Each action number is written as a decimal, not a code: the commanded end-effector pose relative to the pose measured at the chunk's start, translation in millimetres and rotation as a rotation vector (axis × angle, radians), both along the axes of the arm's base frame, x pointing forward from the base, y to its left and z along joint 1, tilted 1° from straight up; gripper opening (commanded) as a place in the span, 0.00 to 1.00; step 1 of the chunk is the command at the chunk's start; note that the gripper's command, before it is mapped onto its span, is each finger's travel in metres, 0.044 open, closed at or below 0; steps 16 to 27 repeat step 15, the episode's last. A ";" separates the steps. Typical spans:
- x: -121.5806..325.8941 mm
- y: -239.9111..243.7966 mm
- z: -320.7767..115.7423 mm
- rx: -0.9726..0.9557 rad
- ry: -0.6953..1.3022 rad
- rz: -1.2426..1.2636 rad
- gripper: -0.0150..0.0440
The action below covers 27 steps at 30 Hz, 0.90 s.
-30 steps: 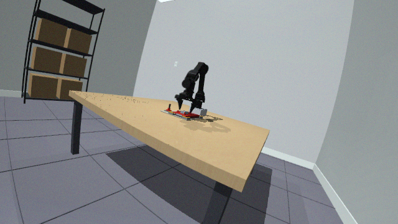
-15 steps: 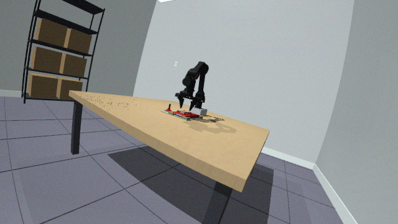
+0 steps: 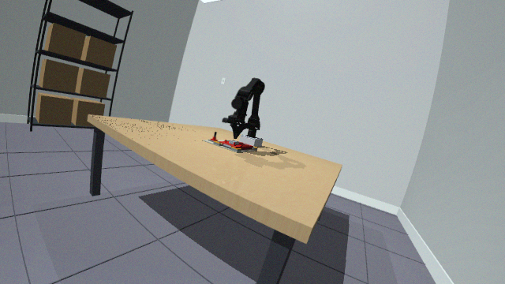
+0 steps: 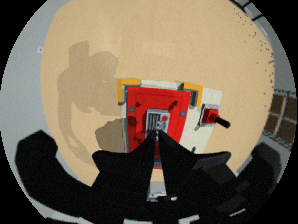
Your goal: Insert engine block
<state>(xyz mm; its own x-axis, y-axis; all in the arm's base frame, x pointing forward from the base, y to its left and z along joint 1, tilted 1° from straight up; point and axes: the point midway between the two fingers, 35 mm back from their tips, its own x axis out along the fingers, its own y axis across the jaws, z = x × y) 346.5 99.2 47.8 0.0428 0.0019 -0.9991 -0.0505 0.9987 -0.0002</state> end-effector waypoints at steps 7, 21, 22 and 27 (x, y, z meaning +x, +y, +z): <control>-0.2 -0.9 0.6 -0.007 0.000 0.000 0.25; -0.2 -0.9 0.6 -0.007 0.000 0.000 0.30; -0.2 -0.9 0.6 -0.007 0.000 0.000 0.30; -0.2 -0.9 0.6 -0.007 0.000 0.000 0.30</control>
